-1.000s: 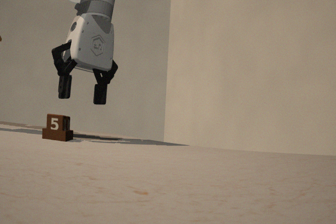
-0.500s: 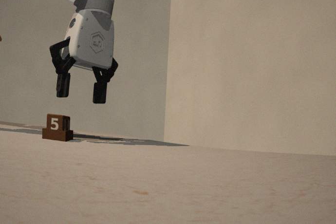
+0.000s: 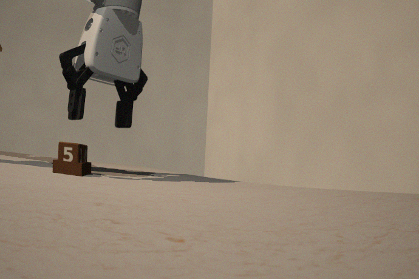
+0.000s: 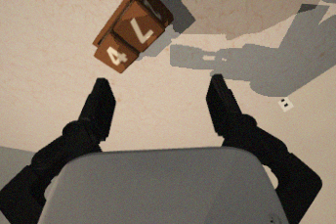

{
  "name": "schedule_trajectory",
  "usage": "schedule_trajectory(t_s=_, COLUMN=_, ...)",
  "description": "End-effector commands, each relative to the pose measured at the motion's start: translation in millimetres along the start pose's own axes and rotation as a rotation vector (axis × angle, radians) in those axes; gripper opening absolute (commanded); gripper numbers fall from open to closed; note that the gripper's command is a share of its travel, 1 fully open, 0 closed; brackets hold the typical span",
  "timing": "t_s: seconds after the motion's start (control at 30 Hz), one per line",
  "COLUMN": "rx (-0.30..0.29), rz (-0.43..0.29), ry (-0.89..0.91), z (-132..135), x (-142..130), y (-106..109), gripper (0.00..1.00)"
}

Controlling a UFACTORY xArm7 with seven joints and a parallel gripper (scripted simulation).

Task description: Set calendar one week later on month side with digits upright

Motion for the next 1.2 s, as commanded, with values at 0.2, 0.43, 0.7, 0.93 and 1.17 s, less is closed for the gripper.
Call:
schedule_trajectory(t_s=0.2, rx=-0.003, rz=-0.001, ry=0.000, z=1.0, x=-1.0, y=1.1, gripper=1.00)
schedule_trajectory(t_s=0.43, rx=-0.003, rz=-0.001, ry=0.000, z=1.0, x=-1.0, y=1.1, gripper=1.00)
schedule_trajectory(t_s=0.7, rx=-0.003, rz=-0.001, ry=0.000, z=1.0, x=-1.0, y=1.1, gripper=1.00)
schedule_trajectory(t_s=0.93, rx=-0.003, rz=-0.001, ry=0.000, z=1.0, x=-1.0, y=1.1, gripper=1.00)
schedule_trajectory(t_s=1.17, rx=-0.003, rz=-0.001, ry=0.000, z=1.0, x=-1.0, y=1.1, gripper=1.00)
Point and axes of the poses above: the point where the finger pads meet when closed, its own y axis back along the fingers, its own z axis across the jaws, x = y × z, the point moved 2 cm from there along y, back along the fingers, and after that the axes turned 12 degrees about -y, right-handed, at the moved point
